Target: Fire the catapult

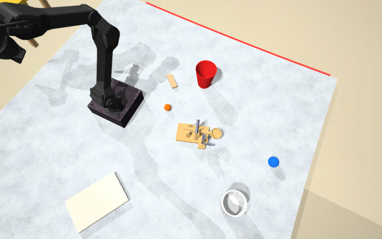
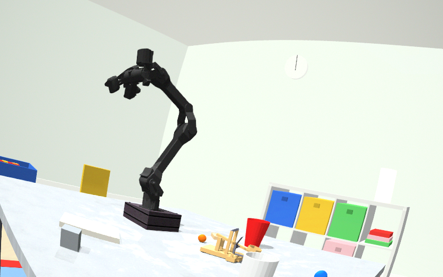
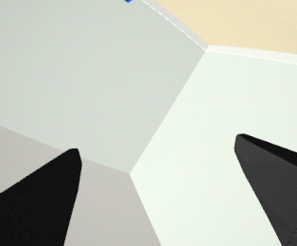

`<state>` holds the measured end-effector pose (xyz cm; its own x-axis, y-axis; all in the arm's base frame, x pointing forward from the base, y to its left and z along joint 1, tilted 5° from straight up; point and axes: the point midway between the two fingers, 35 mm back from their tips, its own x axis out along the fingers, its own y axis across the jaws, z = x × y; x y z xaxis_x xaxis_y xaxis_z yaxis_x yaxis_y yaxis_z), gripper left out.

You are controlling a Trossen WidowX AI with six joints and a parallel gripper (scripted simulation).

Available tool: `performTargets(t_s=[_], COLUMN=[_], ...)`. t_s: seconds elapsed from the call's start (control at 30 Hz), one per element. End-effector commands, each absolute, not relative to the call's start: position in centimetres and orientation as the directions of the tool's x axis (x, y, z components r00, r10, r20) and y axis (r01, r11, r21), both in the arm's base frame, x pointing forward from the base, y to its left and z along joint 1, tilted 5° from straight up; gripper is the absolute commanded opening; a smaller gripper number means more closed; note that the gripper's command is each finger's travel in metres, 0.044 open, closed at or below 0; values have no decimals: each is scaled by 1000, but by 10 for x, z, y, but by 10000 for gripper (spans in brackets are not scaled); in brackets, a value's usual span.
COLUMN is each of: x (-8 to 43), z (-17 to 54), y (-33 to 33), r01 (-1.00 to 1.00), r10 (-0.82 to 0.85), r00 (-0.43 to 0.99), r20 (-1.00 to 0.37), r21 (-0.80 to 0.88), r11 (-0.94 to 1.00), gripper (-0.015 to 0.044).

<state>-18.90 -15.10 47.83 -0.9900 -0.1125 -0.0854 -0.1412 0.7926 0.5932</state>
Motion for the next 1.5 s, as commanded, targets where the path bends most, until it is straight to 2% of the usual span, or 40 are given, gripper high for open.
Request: performTargets(t_s=[0.0,0.03,0.3,0.87,1.47], x=[-189,-189,-180,-132,-57], z=[478,478,469,436,396], y=[-151,-152,-181,-256,-313], r01=[-142,-146,-232,-370,-245], r10=[-114,-118,-219,-489,-698], r00=[-990,-989,-969,-848,-638], r20=[-86,-87,-111,-205,-324], r21=[595,599,705,889,945], r11=[791,787,670,269,-215], gripper=[426,440,440,440,440])
